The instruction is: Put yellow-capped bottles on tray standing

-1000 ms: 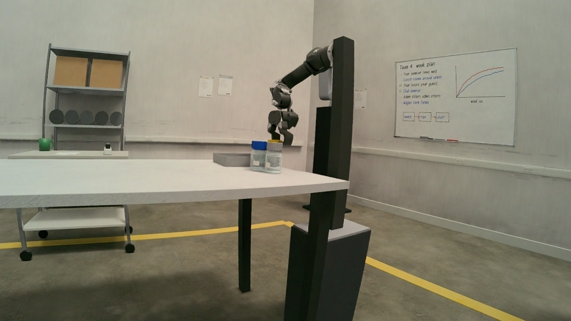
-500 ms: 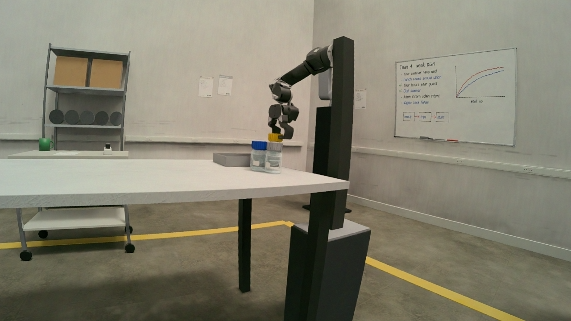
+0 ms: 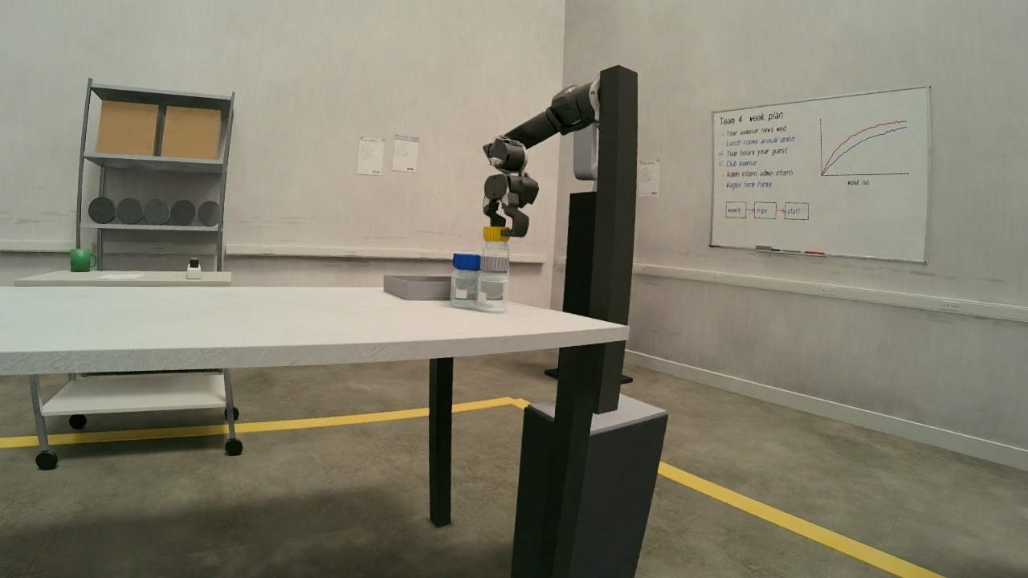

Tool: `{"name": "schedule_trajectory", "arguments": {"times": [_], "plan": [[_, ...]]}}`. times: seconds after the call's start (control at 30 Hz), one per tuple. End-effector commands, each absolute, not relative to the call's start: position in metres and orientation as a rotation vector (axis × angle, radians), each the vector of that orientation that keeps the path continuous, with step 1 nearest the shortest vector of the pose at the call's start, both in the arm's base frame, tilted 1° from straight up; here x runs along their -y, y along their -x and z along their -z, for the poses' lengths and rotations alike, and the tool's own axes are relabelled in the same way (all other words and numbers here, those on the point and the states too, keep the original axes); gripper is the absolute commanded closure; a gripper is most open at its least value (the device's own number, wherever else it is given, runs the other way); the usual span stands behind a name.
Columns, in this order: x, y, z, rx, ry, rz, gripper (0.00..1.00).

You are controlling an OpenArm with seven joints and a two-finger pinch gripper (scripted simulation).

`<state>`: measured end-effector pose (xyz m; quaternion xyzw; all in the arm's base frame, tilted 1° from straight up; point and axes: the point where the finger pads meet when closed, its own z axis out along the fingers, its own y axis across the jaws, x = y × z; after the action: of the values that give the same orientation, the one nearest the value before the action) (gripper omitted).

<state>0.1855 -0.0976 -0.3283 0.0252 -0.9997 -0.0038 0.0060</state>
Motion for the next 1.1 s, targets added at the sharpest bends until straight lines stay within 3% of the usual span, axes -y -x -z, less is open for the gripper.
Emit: {"name": "schedule_trajectory", "arguments": {"times": [0.0, 1.07], "plan": [[0.097, -0.187, 0.324, 3.133, -0.079, 0.013, 1.0], [0.099, -0.188, 0.275, 3.134, -0.07, 0.006, 1.0]]}}
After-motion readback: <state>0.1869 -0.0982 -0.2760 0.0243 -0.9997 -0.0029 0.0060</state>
